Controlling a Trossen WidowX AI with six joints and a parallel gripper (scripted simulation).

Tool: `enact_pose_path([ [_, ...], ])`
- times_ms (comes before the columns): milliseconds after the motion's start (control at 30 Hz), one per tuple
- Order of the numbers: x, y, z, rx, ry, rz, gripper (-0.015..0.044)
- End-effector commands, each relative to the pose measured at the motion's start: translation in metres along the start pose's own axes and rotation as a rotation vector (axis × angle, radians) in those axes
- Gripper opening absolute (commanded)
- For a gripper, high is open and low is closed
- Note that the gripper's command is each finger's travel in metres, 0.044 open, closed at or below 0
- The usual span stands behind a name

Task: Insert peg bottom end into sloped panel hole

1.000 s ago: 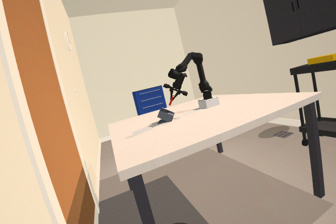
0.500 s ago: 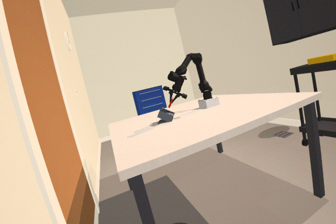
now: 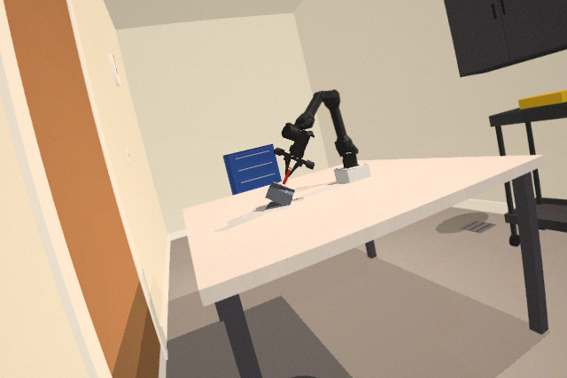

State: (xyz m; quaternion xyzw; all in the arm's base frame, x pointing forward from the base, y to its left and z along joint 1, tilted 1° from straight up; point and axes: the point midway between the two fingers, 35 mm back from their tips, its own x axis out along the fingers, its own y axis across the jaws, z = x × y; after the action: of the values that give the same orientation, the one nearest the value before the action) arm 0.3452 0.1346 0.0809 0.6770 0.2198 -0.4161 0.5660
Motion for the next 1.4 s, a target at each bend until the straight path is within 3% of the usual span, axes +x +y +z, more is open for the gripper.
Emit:
enact_pose_path([
  [0, 0.0065, -0.0021, 0.0011, -0.003, -0.001, -0.008, 0.0],
  [1367, 0.0102, -0.0056, 0.0031, 0.002, 0.001, 0.002, 0.0],
])
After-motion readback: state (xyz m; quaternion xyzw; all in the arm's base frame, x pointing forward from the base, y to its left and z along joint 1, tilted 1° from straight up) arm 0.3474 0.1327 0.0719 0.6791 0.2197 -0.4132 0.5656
